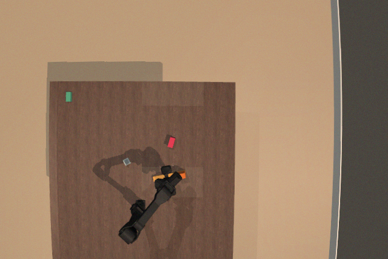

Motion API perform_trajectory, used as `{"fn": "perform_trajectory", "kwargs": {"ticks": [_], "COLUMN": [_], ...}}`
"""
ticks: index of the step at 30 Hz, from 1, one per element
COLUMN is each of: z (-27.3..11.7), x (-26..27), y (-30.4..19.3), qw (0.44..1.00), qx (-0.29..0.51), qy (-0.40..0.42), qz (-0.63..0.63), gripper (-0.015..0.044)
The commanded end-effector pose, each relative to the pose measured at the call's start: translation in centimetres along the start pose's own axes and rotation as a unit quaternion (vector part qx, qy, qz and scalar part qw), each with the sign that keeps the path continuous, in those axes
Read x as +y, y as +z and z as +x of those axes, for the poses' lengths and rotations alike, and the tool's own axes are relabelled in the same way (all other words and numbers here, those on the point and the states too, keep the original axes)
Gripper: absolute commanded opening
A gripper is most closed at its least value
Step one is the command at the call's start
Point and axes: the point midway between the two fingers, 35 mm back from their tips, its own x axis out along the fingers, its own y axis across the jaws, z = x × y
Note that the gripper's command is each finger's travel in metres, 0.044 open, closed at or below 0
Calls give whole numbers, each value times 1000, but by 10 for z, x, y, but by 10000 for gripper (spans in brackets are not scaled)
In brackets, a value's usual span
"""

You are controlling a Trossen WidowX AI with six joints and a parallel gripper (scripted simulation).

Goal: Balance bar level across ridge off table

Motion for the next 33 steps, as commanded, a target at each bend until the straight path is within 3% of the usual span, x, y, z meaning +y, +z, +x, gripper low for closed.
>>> {"fn": "perform_trajectory", "kwargs": {"ticks": [1, 23, 29, 33], "z": [11, 16, 15, 15], "x": [2, 2, 2, 2], "y": [2, 2, 2, 2], "qw": [1000, 1000, 1000, 1000], "qx": [-6, -6, -6, -6], "qy": [6, 6, 4, 4], "qz": [-4, -4, 0, 0], "gripper": [315, 315, 157, 131]}}
